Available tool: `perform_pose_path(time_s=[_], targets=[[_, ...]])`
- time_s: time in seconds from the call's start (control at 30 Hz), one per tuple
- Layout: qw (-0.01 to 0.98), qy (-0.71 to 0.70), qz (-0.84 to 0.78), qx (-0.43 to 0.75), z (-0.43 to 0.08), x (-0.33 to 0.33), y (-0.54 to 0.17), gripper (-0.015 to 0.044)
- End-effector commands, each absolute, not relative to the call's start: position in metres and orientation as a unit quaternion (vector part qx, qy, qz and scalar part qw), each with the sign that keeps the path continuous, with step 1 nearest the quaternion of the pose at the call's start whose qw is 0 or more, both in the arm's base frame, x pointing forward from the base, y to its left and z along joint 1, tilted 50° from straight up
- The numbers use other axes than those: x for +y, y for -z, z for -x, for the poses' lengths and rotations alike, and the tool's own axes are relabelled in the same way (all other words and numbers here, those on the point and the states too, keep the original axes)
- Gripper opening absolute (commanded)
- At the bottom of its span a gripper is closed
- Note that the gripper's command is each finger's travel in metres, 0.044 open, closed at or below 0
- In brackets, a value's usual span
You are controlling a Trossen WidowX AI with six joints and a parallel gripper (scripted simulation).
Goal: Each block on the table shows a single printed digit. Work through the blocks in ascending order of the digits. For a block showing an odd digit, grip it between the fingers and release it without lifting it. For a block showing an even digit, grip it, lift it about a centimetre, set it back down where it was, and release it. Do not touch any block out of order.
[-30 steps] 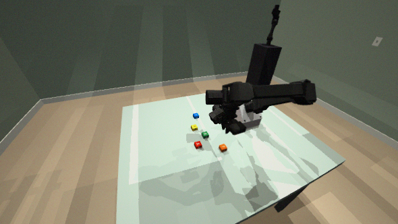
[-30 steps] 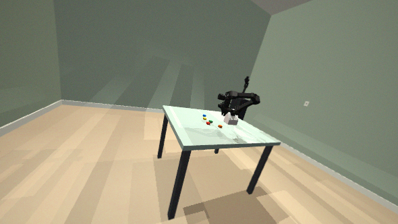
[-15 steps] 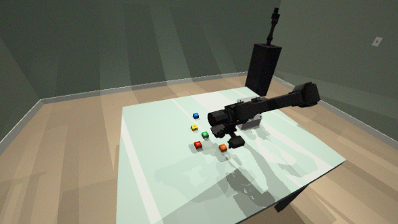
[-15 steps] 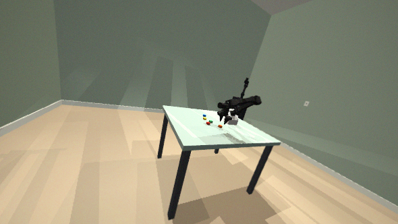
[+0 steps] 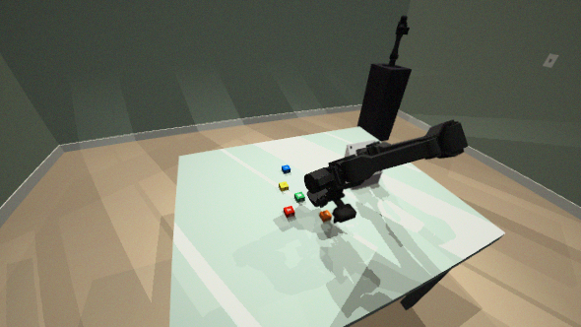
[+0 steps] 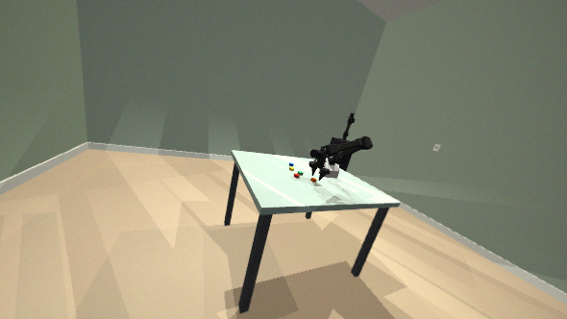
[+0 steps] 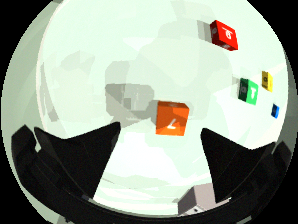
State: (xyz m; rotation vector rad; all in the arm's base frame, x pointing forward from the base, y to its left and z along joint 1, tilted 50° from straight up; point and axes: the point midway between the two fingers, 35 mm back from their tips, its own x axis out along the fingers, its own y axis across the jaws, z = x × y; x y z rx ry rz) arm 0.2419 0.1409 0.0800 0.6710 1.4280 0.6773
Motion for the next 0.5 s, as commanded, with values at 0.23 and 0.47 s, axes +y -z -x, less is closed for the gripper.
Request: perform_pose_path(time_s=[0.23, 0.47], targets=[[0.652, -0.296, -0.298, 0.631, -0.241, 0.154, -0.067, 0.0400], [0.652, -0.296, -0.298, 0.631, -0.241, 0.157, -0.065, 0.0321]])
